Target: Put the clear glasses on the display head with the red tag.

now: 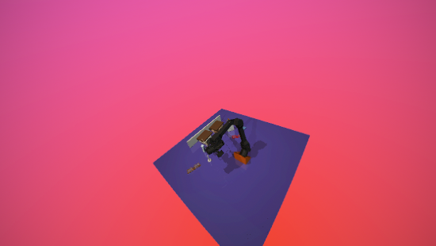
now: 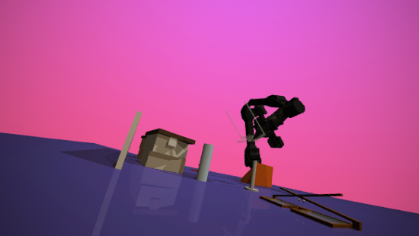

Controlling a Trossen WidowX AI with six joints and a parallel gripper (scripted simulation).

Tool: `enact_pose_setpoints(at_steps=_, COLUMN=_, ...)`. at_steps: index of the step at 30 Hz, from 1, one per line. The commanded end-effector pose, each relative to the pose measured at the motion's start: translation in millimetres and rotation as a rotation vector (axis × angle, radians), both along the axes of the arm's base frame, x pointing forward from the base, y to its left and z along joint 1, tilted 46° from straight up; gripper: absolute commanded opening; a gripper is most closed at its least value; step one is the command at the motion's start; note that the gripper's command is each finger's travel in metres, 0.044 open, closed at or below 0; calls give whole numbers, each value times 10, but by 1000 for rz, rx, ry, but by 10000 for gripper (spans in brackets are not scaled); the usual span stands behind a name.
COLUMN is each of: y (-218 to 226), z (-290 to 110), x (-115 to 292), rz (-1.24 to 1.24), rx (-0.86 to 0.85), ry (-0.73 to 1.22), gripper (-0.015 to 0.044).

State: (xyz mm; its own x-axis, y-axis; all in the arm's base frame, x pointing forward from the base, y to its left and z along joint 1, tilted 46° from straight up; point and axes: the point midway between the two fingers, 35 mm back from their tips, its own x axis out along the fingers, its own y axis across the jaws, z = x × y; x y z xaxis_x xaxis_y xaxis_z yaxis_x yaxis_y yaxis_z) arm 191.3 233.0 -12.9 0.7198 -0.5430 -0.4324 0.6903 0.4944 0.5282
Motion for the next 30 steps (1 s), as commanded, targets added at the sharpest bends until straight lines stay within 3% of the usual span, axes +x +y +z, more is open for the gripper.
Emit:
enact_pose_setpoints(at_steps=1, y=-73, z=59, x=90, rz=-43, rx=-15, ry=51, gripper=0)
enact_pose_setpoints(at_steps=15, y=-546, z=278, x=422, rz=-223, rx=-71, ry=345, gripper=0)
enact_pose_setpoints(at_steps=30, y=-1071, z=536, x=625, rz=-346, rx=-20, ry=662, gripper=0)
